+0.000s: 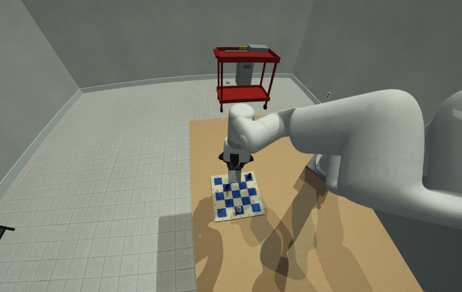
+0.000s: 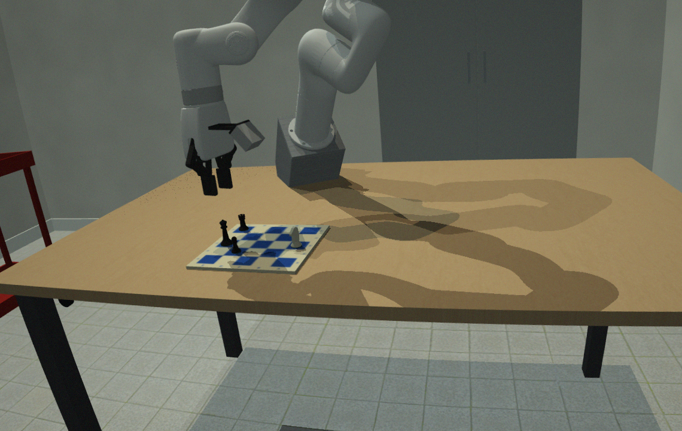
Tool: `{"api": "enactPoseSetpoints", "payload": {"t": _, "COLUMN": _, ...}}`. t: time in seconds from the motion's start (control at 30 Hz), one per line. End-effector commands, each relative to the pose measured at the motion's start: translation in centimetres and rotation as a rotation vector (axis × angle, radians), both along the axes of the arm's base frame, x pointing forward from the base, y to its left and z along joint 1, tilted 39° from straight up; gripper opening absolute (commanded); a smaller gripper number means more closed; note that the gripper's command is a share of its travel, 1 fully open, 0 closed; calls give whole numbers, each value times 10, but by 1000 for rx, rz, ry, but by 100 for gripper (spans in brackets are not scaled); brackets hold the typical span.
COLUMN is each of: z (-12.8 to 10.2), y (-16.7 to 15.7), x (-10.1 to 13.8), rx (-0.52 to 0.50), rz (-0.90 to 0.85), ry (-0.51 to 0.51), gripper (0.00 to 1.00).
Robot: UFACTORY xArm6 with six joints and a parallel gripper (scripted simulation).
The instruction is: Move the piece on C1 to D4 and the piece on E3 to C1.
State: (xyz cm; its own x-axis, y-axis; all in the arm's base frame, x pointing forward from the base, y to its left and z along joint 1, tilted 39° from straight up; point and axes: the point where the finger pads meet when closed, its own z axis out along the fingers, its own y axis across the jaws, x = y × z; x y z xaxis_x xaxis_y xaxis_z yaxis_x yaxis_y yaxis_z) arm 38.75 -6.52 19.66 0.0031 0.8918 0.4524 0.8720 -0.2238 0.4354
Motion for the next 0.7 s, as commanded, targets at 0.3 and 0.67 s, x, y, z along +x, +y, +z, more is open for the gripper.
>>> {"api": "enactPoseSetpoints", "payload": {"t": 0.3, "z": 1, "y": 0, "x": 1, "rx": -1, "rz": -1, "ry": -3, "gripper": 42}}
{"api": "enactPoseSetpoints", "payload": {"t": 0.67, "z": -3, "y": 1, "x": 3, "rx": -1, "rz": 0, "ry": -3, "gripper": 42}}
